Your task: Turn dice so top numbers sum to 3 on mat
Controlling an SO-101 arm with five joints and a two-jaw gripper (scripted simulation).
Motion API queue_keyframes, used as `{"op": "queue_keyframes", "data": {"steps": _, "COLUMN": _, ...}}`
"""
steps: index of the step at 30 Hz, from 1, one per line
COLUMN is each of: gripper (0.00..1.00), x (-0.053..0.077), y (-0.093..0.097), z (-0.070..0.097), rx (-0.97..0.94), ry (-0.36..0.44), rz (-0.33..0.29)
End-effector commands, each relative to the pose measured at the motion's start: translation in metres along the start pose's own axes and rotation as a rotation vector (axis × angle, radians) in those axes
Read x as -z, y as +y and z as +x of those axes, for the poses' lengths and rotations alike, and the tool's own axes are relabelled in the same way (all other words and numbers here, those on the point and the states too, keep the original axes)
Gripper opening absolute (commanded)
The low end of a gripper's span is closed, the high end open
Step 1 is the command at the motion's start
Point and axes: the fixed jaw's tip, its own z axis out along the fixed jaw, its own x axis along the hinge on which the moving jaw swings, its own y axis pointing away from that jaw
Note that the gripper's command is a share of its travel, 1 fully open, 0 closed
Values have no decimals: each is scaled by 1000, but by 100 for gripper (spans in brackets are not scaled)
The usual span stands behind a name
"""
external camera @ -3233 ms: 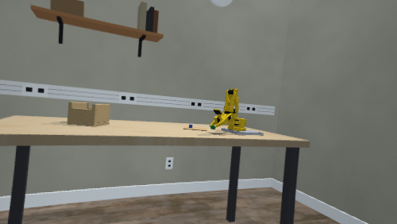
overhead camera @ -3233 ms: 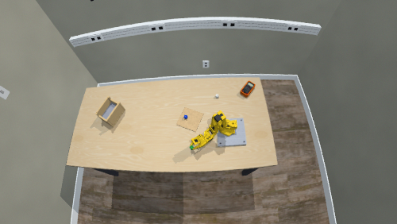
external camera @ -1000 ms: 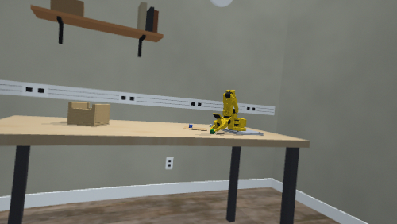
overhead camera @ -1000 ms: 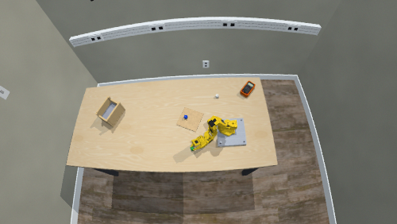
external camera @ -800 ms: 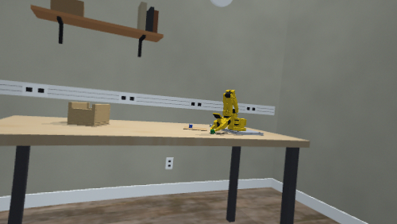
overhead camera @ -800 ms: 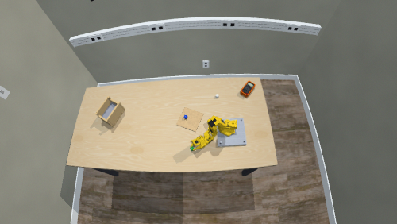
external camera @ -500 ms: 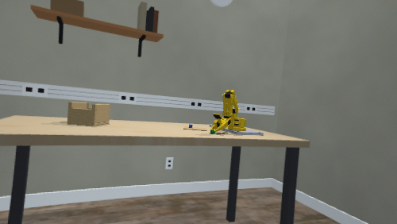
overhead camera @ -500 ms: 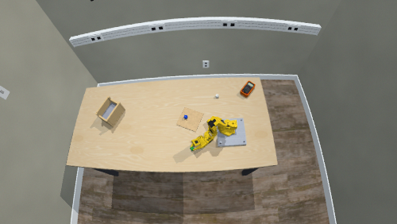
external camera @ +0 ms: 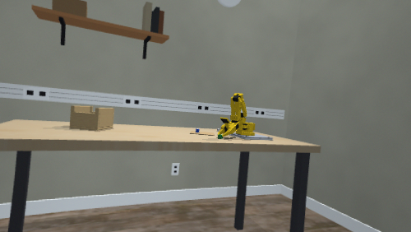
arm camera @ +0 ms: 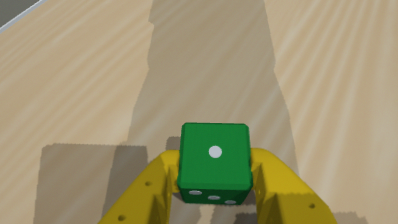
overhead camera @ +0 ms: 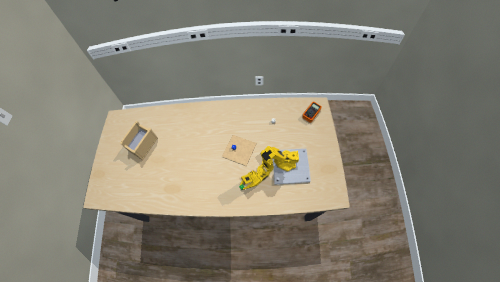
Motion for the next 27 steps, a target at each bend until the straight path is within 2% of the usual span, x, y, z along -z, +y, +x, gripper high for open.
{"op": "queue_keyframes", "data": {"steps": 1, "gripper": 0, "x": -1, "y": 2, "z": -1, "rx": 11, "ry": -12, "rz": -6}}
{"op": "queue_keyframes", "data": {"steps": 9, "gripper": 1, "x": -1, "y": 2, "z": -1, "rx": 11, "ry": -12, "rz": -6}}
{"op": "queue_keyframes", "data": {"steps": 18, "gripper": 10, "x": -1, "y": 2, "z": -1, "rx": 11, "ry": -12, "rz": -6}}
{"op": "queue_keyframes", "data": {"steps": 27, "gripper": 11, "x": -1, "y": 2, "z": -1, "rx": 11, "ry": -12, "rz": -6}}
